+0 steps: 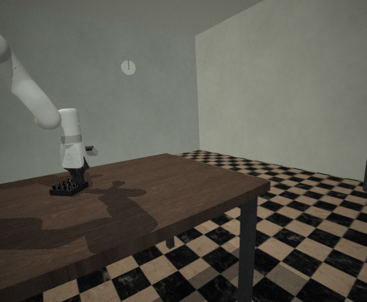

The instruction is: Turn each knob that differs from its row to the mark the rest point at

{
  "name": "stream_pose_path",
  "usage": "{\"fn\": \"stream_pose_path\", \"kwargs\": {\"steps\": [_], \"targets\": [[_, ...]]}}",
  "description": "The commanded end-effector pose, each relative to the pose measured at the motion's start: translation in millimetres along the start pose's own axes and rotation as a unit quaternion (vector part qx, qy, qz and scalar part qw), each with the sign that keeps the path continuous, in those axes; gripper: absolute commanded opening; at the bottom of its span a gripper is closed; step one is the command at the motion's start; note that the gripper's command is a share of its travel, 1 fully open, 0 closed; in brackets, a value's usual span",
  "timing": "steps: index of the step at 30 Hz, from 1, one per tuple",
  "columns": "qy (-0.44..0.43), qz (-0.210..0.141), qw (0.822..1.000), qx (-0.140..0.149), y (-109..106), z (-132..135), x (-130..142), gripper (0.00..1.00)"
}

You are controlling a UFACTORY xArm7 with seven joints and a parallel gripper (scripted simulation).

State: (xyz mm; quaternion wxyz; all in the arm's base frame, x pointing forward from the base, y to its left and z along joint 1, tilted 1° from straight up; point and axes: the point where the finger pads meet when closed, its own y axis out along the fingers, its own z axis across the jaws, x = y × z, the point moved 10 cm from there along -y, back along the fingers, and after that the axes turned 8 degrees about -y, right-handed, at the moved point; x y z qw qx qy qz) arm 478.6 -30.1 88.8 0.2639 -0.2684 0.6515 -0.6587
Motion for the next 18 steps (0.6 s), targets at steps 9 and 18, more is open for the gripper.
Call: {"fn": "stream_pose_path", "kwargs": {"steps": [9, 18], "targets": [[0.0, 0.001, 1.0, 0.001, -2.0, 0.7, -0.9, 0.19], [0.0, 0.001, 1.0, 0.001, -13.7, 0.7, -0.9, 0.19]]}}
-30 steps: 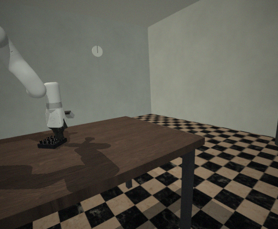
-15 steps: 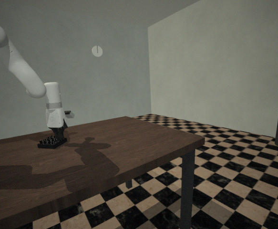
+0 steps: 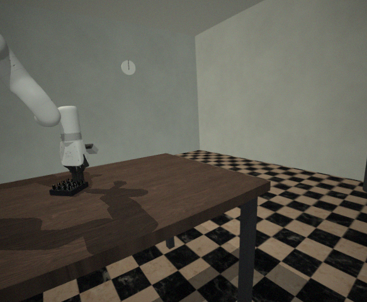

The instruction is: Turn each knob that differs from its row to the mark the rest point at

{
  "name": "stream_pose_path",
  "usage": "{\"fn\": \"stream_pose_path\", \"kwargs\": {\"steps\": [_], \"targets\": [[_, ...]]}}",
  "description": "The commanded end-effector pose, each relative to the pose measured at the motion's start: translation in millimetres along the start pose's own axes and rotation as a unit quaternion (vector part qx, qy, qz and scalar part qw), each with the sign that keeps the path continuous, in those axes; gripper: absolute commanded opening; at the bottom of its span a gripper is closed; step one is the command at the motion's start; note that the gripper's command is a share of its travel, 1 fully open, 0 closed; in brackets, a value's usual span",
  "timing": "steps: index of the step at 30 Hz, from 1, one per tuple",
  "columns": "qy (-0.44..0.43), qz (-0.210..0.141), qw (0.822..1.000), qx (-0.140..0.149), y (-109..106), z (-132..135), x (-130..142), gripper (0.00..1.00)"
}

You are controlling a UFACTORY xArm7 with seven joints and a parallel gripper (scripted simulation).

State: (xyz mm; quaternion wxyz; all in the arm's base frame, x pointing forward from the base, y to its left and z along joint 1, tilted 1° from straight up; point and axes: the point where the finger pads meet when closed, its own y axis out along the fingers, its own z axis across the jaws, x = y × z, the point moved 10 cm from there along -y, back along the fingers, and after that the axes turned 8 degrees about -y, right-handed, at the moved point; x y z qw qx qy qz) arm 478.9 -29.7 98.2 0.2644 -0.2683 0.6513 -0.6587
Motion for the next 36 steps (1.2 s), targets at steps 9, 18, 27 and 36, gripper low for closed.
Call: {"fn": "stream_pose_path", "kwargs": {"steps": [9, 18, 27, 36], "targets": [[0.0, 0.001, 1.0, 0.001, -25.7, 0.8, -0.5, 0.19], [0.0, 0.001, 1.0, 0.001, -28.1, 0.8, -0.5, 0.19], [0.0, 0.001, 1.0, 0.001, -28.1, 0.7, -0.5, 0.19], [-0.035, 0.0, 0.999, 0.0, -27.5, 0.2, -0.4, 0.19]]}}
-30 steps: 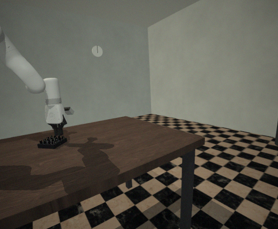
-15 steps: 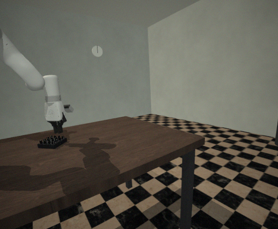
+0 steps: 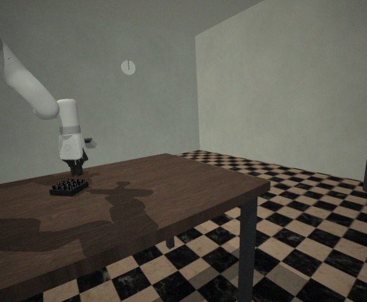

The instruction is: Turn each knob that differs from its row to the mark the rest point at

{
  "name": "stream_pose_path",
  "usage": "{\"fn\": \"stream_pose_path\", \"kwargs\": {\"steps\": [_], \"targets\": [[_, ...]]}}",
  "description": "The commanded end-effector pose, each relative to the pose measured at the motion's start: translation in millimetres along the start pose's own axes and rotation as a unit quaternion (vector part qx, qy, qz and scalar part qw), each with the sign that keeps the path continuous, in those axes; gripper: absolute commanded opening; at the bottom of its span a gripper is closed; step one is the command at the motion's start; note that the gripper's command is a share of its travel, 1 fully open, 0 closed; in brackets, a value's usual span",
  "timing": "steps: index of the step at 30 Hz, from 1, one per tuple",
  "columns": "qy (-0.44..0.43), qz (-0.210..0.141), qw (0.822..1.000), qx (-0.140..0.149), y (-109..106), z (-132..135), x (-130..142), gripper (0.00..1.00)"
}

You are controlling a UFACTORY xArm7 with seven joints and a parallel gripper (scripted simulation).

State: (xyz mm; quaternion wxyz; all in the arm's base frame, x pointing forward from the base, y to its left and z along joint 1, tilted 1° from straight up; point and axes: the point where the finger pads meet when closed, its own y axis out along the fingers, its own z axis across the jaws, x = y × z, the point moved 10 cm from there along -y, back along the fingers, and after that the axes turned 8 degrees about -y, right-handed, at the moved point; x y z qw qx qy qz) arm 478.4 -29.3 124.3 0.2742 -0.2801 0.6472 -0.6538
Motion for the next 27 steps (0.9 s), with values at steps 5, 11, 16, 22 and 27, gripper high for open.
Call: {"fn": "stream_pose_path", "kwargs": {"steps": [5, 11, 16, 22, 27], "targets": [[-0.1, -0.001, 0.995, -0.002, 0.0, -0.5, -0.8, 0.19], [-0.213, -0.002, 0.977, -0.006, 1.4, -1.9, -0.9, 0.19], [-0.293, -0.003, 0.956, -0.009, 2.1, -2.8, -1.0, 0.19], [-0.383, -0.003, 0.924, -0.011, 2.7, -3.7, -1.1, 0.19], [-0.466, -0.002, 0.885, -0.014, 2.8, -4.5, -1.2, 0.19]]}}
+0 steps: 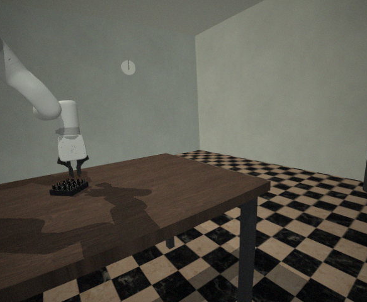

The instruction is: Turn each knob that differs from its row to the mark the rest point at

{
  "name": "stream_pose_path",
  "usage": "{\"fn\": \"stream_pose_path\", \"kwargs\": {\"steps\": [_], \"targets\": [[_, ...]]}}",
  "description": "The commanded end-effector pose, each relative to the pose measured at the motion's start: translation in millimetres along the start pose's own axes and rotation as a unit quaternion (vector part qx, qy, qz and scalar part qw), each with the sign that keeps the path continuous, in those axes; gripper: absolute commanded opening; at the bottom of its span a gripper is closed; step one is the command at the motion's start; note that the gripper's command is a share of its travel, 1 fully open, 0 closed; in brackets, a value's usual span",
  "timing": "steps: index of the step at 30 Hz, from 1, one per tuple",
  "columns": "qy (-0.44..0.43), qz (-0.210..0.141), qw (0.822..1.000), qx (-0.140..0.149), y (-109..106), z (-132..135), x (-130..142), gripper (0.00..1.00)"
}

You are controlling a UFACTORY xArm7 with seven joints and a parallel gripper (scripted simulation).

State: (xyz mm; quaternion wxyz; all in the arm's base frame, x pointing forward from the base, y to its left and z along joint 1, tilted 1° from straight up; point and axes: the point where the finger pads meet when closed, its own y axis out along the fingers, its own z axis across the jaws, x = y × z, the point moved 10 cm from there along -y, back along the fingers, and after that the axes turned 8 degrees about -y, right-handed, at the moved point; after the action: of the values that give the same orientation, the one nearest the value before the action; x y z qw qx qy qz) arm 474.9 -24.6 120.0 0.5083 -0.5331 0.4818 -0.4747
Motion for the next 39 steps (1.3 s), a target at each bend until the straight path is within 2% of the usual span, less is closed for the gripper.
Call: {"fn": "stream_pose_path", "kwargs": {"steps": [1, 4, 5, 8, 14, 19, 21, 22, 26, 36, 38, 39], "targets": [[-0.078, 0.006, 0.997, 0.001, -1.5, 0.9, 0.8, 0.19], [-0.096, 0.006, 0.995, 0.0, -1.5, 0.9, 0.7, 0.19], [-0.14, 0.006, 0.99, 0.0, -1.6, 0.7, 0.5, 0.19], [-0.181, 0.006, 0.983, 0.0, -1.8, 0.6, 0.3, 0.19], [-0.29, 0.007, 0.957, 0.0, -2.6, 0.5, -0.1, 0.19], [-0.376, 0.007, 0.927, 0.0, -3.7, 0.4, -0.3, 0.19], [-0.376, 0.007, 0.927, 0.0, -3.7, 0.4, -0.3, 0.19], [-0.418, 0.007, 0.908, 0.001, -4.4, 0.5, -0.3, 0.19], [-0.471, 0.007, 0.882, 0.002, -5.4, 0.5, -0.3, 0.19], [-0.624, 0.005, 0.781, 0.005, -9.4, 1.0, 0.2, 0.19], [-0.624, 0.005, 0.781, 0.005, -9.4, 1.0, 0.2, 0.19], [-0.655, 0.004, 0.755, 0.005, -10.5, 1.2, 0.5, 0.19]]}}
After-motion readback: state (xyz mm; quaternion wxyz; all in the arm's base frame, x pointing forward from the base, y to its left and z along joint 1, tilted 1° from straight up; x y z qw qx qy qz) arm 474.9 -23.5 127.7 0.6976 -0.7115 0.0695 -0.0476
